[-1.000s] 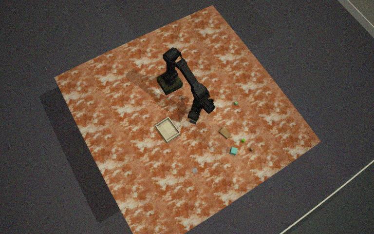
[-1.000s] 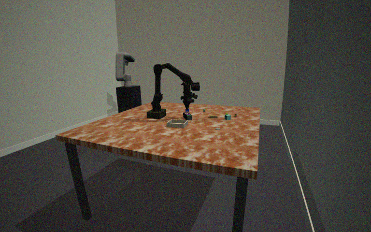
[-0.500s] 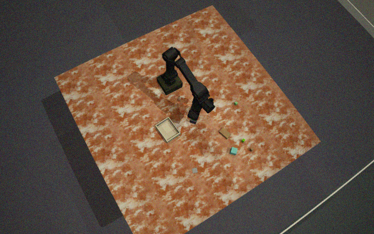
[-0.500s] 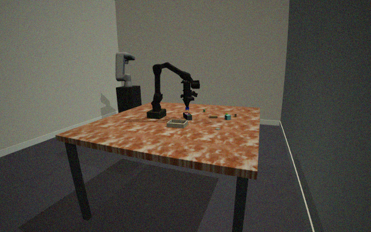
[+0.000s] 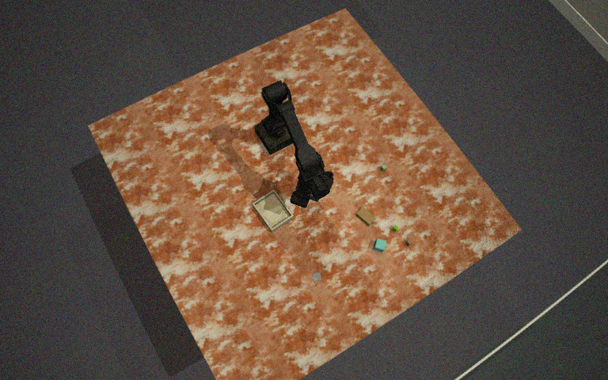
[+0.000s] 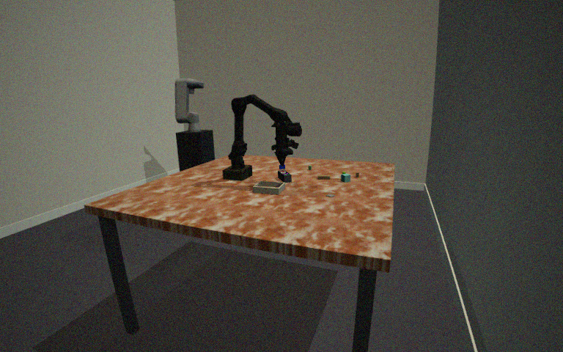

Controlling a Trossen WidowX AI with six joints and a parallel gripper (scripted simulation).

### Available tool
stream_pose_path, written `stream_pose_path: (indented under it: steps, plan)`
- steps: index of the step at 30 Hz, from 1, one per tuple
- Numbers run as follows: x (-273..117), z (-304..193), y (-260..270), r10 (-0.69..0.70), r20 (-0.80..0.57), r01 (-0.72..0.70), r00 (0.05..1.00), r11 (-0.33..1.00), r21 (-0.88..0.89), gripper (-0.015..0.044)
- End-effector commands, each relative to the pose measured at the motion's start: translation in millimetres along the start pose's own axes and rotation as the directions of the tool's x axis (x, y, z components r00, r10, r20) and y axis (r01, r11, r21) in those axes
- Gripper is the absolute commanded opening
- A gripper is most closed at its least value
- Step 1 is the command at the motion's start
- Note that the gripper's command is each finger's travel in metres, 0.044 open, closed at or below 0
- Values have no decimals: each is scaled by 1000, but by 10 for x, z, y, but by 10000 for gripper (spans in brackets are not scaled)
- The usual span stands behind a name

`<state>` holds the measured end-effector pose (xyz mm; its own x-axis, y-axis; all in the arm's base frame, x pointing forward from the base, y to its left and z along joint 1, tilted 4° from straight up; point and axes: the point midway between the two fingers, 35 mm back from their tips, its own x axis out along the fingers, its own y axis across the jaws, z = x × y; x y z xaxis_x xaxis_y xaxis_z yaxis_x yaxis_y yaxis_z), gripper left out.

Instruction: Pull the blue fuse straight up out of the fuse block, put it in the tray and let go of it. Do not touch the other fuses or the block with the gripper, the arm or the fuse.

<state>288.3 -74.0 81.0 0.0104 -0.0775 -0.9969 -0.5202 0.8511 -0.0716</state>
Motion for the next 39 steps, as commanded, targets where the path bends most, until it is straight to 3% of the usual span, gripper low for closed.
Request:
stream_pose_path:
  steps: [1, 22, 39]
  plan:
    - [1, -126, -182, 2, -2, -2, 1000, 1000, -4, 0]
    - [-7, -954, -914, -9, -14, 9, 1000, 1000, -4, 0]
    - [195, -963, -927, -9, -14, 9, 1000, 1000, -4, 0]
